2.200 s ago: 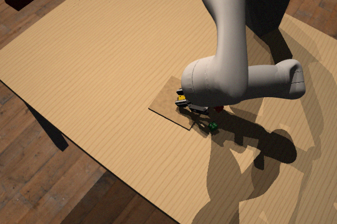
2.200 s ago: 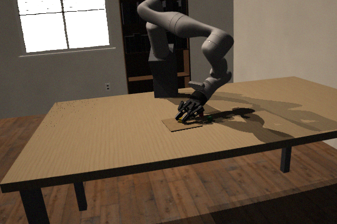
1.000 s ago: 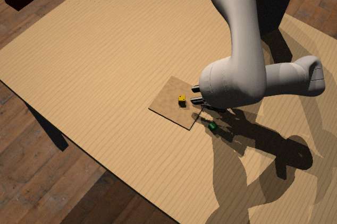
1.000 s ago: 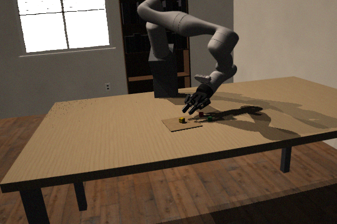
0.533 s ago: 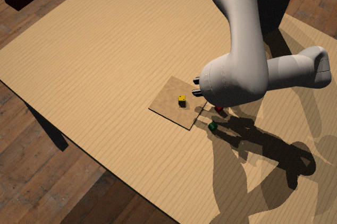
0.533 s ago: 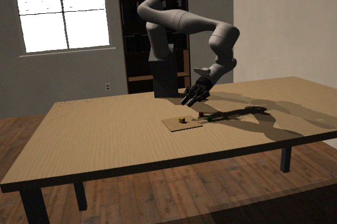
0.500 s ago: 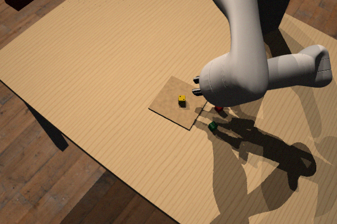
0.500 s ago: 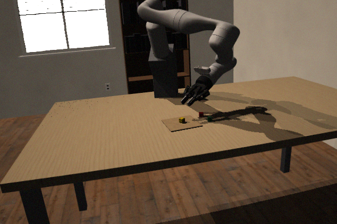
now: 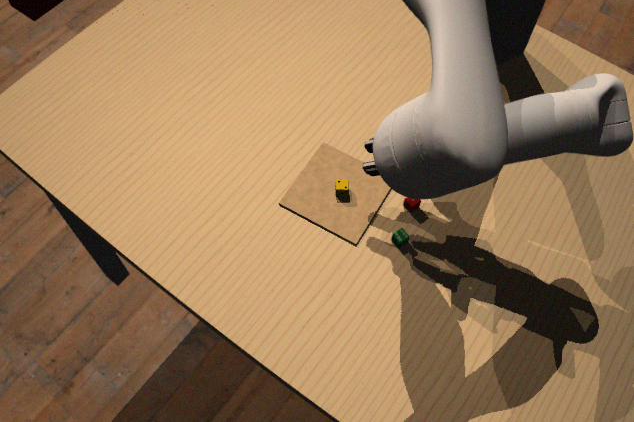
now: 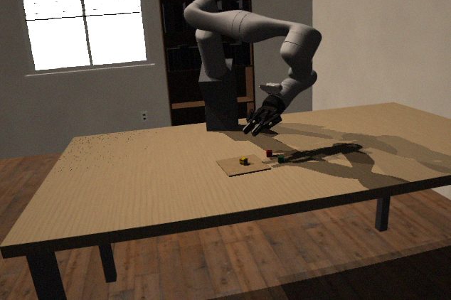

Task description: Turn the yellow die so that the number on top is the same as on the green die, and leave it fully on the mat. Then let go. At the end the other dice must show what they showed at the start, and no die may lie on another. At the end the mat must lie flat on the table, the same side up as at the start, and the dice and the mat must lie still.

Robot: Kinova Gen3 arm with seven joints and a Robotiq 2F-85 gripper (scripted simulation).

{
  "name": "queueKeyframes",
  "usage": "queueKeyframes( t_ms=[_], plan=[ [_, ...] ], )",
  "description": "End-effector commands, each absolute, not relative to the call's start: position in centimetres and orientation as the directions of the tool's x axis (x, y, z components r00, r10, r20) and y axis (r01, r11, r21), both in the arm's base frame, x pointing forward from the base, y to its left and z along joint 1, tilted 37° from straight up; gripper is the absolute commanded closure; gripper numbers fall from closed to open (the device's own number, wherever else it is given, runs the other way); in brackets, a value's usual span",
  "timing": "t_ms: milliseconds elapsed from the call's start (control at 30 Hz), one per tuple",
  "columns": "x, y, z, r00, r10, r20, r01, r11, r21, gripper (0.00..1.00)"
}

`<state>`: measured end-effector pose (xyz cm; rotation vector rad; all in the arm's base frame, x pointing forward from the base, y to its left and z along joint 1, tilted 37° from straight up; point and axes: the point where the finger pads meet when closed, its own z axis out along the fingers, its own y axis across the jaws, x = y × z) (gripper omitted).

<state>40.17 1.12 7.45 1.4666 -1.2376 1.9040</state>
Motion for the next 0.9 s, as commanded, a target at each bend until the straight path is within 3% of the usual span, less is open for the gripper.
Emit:
queueKeyframes(
  t_ms=[0,333,867],
  plan=[
    [40.2,1.1,7.6,-0.342,-0.181,0.922,-0.771,-0.506,-0.386,0.65],
    [40.1,0.9,8.0,-0.289,-0.262,0.921,-0.77,-0.509,-0.386,0.65],
    [40.0,-0.9,10.5,0.007,-0.615,0.789,-0.774,-0.503,-0.385,0.65]
  ],
)
